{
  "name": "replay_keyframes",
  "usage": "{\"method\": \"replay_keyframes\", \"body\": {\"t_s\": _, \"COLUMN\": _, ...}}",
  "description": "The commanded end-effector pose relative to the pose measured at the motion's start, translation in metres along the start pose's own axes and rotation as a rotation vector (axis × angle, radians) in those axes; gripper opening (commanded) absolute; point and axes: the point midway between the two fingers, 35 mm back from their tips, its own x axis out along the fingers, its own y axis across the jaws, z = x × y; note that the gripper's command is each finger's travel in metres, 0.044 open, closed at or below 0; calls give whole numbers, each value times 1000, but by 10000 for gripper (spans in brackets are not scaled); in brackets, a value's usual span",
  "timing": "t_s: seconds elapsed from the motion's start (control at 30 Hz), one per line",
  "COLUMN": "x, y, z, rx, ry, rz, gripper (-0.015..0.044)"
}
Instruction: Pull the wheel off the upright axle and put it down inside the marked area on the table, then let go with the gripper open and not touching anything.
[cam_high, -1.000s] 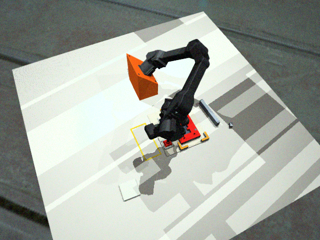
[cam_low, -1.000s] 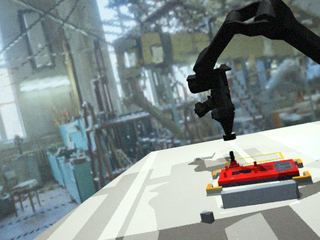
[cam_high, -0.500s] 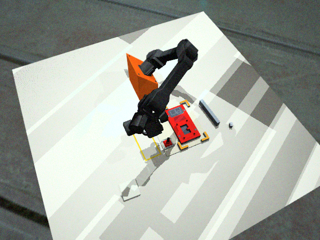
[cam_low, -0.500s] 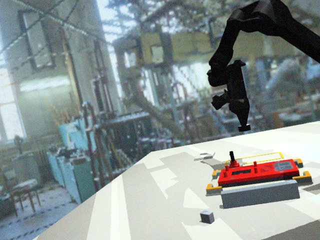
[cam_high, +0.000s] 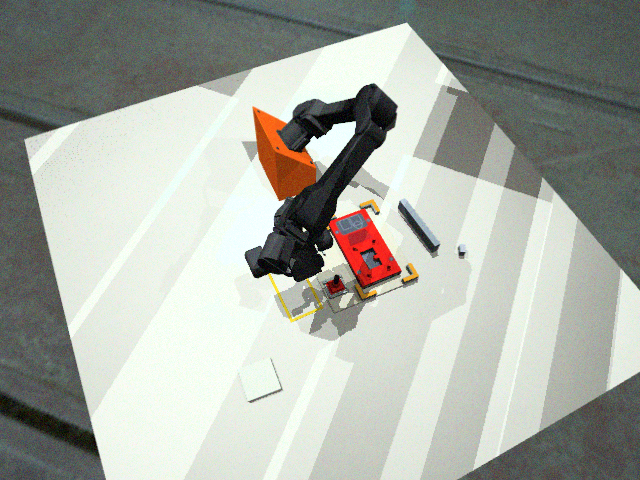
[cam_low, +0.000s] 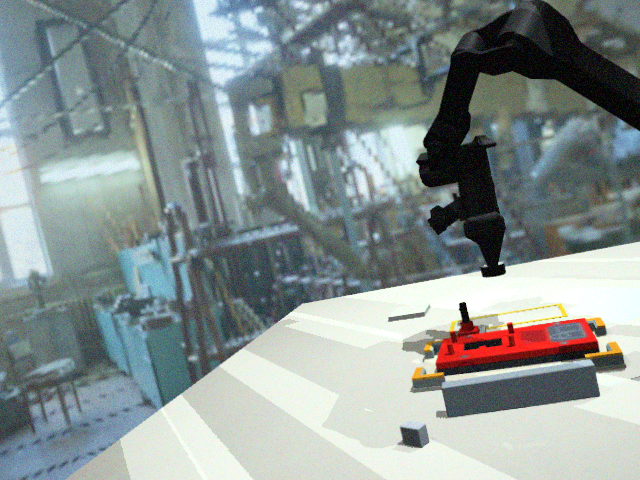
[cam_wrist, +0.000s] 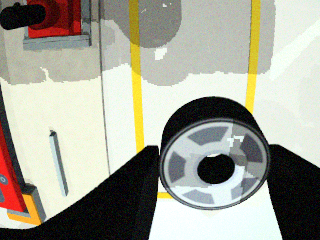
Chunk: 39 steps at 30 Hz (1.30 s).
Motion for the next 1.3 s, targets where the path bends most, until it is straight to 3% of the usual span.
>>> {"method": "replay_keyframes", "body": {"t_s": 0.0, "x": 20, "y": 0, "z": -2, "rx": 14, "ry": 9, "rz": 12, "gripper": 0}}
{"method": "replay_keyframes", "body": {"t_s": 0.3, "x": 79, "y": 3, "z": -4, "rx": 13, "ry": 9, "rz": 17, "gripper": 0}}
{"method": "replay_keyframes", "body": {"t_s": 0.5, "x": 83, "y": 3, "z": -5, "rx": 13, "ry": 9, "rz": 18, "gripper": 0}}
{"method": "replay_keyframes", "body": {"t_s": 0.87, "x": 77, "y": 3, "z": -3, "rx": 3, "ry": 11, "rz": 11, "gripper": 289}}
{"method": "replay_keyframes", "body": {"t_s": 1.1, "x": 21, "y": 2, "z": -3, "rx": 13, "ry": 9, "rz": 14, "gripper": 300}}
{"method": "replay_keyframes", "body": {"t_s": 1.2, "x": 19, "y": 2, "z": -3, "rx": 13, "ry": 9, "rz": 14, "gripper": 300}}
{"method": "replay_keyframes", "body": {"t_s": 1.27, "x": 20, "y": 1, "z": -9, "rx": 25, "ry": -1, "rz": 15, "gripper": 352}}
